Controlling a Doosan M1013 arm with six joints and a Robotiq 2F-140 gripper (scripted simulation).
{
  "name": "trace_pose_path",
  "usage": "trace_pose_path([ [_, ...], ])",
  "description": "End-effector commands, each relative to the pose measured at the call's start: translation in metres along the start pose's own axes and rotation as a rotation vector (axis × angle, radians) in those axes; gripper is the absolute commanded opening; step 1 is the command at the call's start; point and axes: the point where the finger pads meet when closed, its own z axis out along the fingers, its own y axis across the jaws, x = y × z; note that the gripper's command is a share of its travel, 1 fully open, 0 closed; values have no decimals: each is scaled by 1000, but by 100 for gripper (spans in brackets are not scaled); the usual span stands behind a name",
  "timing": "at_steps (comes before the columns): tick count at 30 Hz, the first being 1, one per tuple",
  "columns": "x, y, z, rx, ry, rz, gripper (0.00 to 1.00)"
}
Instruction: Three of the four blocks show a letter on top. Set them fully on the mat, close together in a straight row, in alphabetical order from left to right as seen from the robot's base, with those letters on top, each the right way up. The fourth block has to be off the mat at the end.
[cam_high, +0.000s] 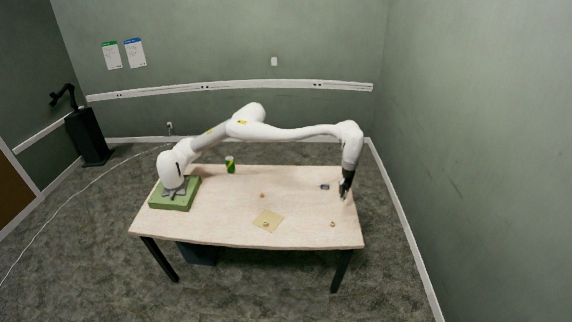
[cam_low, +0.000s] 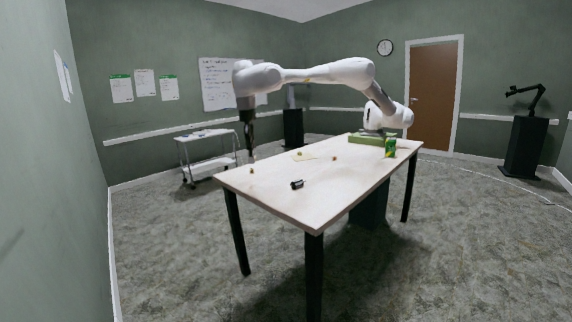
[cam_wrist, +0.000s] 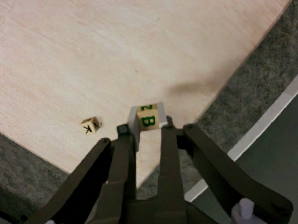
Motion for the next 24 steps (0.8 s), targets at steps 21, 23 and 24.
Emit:
trace_pose_path([
  [21,11,-27,-10,-1,-2,-530,22],
  [23,12,-31,-11,-1,-2,-605,22],
  [24,13,-33,-11,-1,-2,-642,22],
])
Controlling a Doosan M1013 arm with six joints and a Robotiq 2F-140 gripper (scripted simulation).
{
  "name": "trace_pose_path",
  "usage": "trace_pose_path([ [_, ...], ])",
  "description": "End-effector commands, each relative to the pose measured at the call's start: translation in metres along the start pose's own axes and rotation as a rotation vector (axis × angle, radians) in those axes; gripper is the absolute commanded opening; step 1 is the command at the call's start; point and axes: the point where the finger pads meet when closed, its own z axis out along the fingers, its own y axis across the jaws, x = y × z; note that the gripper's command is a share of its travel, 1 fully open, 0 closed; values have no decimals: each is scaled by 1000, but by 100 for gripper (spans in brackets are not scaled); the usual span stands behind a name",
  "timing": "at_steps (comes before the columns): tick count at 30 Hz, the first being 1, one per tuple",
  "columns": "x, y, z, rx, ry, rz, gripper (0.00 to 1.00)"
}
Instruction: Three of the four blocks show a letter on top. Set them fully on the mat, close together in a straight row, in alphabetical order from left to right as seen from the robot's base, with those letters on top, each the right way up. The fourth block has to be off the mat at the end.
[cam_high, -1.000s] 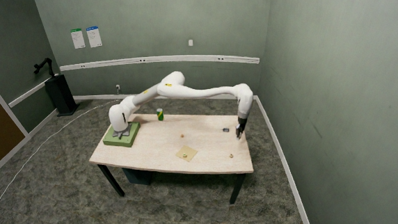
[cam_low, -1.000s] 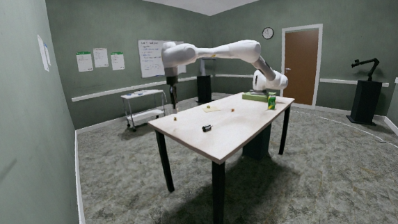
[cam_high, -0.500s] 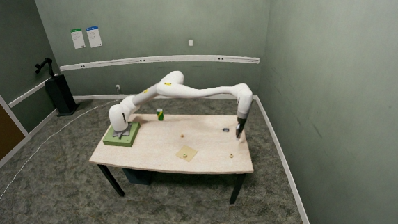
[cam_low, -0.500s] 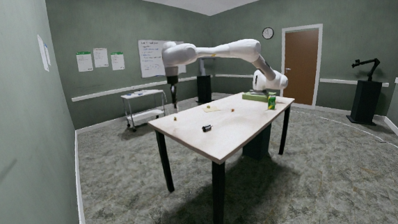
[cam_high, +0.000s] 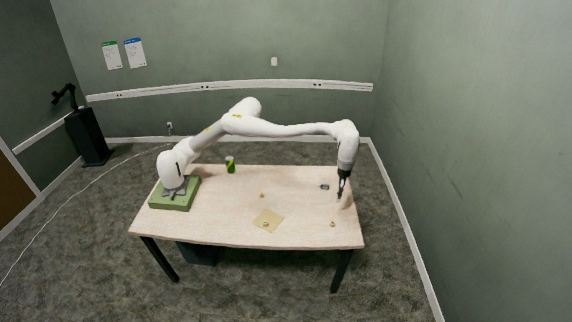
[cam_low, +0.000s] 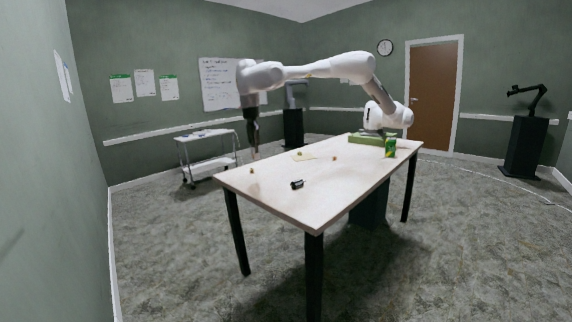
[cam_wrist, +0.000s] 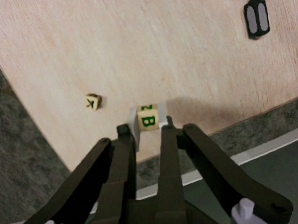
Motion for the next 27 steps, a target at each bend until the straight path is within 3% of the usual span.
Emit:
trace_pose_path([
  [1,6,-4,-4,-4,-7,-139,22],
  [3,6,-4,-4,-4,-7,-139,22],
  [27,57,-33,-12,-1,-8,-1019,22],
])
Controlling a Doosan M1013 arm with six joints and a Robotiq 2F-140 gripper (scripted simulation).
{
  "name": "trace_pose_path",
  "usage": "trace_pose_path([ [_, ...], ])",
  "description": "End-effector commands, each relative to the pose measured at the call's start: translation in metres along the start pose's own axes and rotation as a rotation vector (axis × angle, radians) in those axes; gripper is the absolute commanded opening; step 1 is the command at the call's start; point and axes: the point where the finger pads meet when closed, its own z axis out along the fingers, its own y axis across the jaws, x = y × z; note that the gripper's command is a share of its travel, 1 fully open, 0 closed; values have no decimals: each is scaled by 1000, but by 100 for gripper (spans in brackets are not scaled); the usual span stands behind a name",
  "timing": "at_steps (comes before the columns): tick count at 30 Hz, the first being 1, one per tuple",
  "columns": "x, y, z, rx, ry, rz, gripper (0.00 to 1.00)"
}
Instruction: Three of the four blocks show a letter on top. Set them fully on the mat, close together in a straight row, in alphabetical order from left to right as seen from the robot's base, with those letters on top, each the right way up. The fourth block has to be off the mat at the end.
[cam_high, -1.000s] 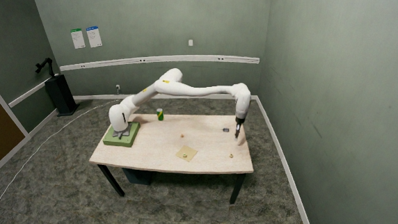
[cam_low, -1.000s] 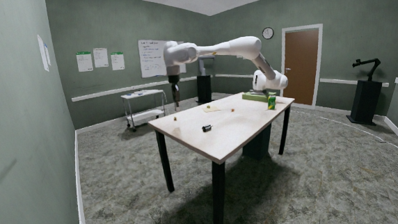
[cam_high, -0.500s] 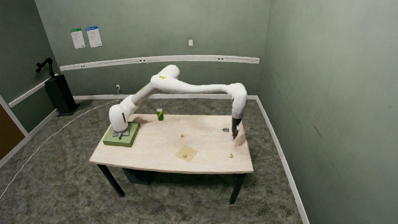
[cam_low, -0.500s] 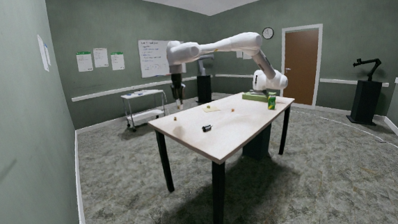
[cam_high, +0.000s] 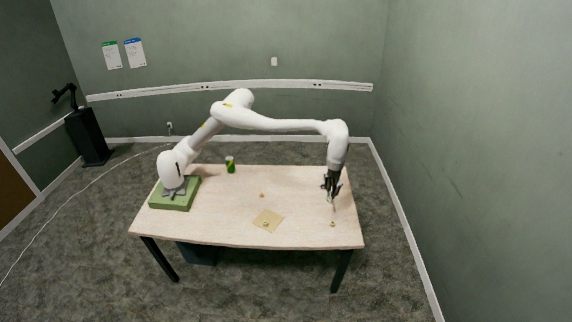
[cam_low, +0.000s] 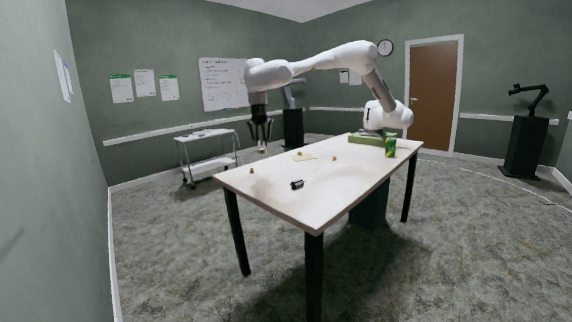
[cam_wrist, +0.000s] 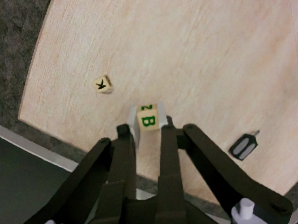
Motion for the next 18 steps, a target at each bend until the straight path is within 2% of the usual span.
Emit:
trace_pose_path([
  [1,8,4,-3,2,-7,-138,22],
  [8,25,13,-4,3,-7,-400,22],
  [10,25,13,-4,3,-7,-400,22],
  [11,32,16,-5,3,-7,-500,22],
  [18,47,25,-6,4,-7,-728,22],
])
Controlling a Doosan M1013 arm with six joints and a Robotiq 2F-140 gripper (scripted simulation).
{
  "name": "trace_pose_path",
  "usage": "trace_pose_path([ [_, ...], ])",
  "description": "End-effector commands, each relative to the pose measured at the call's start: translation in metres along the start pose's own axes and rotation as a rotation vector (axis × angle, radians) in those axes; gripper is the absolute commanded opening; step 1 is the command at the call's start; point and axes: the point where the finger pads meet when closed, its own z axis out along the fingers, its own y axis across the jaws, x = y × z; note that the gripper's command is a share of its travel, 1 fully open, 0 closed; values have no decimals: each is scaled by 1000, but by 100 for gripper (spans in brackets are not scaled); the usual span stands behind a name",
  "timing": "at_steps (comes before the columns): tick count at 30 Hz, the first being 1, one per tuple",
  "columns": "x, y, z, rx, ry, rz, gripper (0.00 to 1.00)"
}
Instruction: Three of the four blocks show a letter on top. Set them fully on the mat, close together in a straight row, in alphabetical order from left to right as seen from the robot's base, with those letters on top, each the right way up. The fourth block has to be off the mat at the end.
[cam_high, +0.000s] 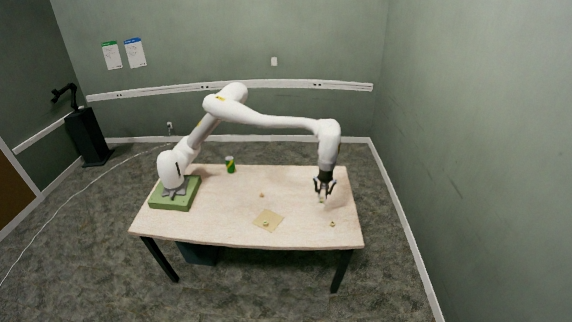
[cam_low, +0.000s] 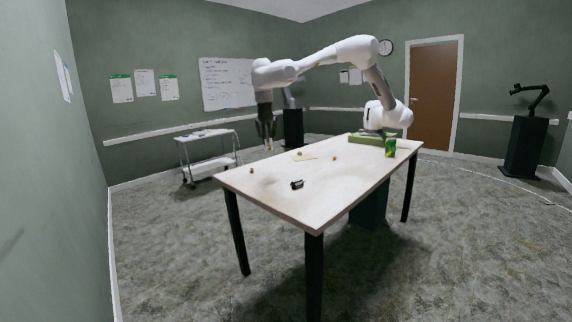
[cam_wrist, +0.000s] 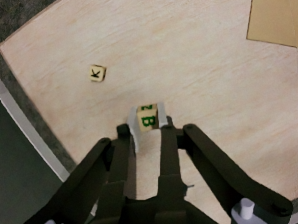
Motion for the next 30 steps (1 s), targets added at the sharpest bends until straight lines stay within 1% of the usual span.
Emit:
trace_pose_path([
  [1,4,9,-2,5,-5,-139,22],
  [7,11,26,-3,6,-5,-363,22],
  [9,11,26,-3,6,-5,-363,22],
  [10,15,34,-3,6,-4,-466,22],
  [13,17,39,-3,6,-4,-539,22],
  [24,29,73,-3,7,-3,-952,22],
  [26,29,73,-3,7,-3,-952,22],
  [27,32,81,-3,7,-3,-1053,22],
  [30,34,88,-2,7,-2,-1128,22],
])
